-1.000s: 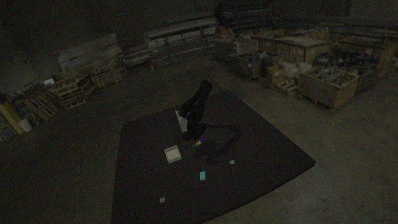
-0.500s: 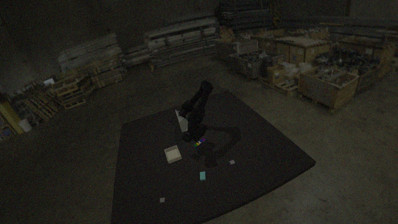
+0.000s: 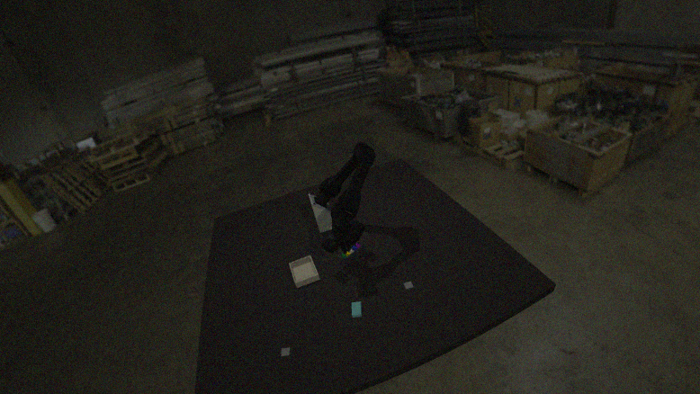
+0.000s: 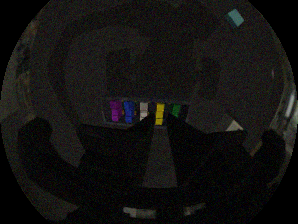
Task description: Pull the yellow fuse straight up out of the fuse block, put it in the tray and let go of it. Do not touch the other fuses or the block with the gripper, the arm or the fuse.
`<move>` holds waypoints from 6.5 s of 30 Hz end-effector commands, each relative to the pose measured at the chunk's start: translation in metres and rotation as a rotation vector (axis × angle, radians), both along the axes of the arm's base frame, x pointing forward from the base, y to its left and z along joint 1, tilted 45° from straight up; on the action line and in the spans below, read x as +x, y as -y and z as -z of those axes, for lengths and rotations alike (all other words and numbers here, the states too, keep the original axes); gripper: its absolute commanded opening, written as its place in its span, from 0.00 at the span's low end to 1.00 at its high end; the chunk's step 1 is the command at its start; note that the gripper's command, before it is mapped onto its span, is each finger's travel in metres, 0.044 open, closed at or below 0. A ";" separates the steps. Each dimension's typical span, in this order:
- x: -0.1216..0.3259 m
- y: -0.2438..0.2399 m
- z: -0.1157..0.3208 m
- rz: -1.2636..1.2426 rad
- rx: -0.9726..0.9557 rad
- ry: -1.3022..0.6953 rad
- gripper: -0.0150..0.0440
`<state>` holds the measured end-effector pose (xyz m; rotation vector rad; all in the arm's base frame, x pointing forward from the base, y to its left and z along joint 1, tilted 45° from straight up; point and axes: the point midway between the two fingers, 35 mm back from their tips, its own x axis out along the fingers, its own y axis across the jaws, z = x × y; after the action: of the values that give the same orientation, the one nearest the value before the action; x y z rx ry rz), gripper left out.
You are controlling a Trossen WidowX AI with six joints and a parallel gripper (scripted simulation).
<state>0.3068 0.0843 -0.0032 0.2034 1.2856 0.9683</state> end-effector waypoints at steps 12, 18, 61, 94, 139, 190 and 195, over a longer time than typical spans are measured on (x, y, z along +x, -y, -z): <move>-0.002 -0.005 0.005 0.005 0.004 -0.007 0.38; -0.002 -0.009 0.009 0.005 0.005 -0.007 0.38; 0.000 0.001 0.000 0.001 0.001 -0.004 0.25; 0.000 0.012 -0.012 0.003 0.002 -0.006 0.25; 0.017 0.074 -0.001 0.009 -0.013 -0.005 0.25; 0.012 0.154 0.130 0.005 -0.007 -0.003 0.25; 0.012 0.150 0.134 0.005 -0.006 -0.003 0.25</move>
<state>0.3196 -0.0680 -0.1351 0.1934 1.2894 0.9632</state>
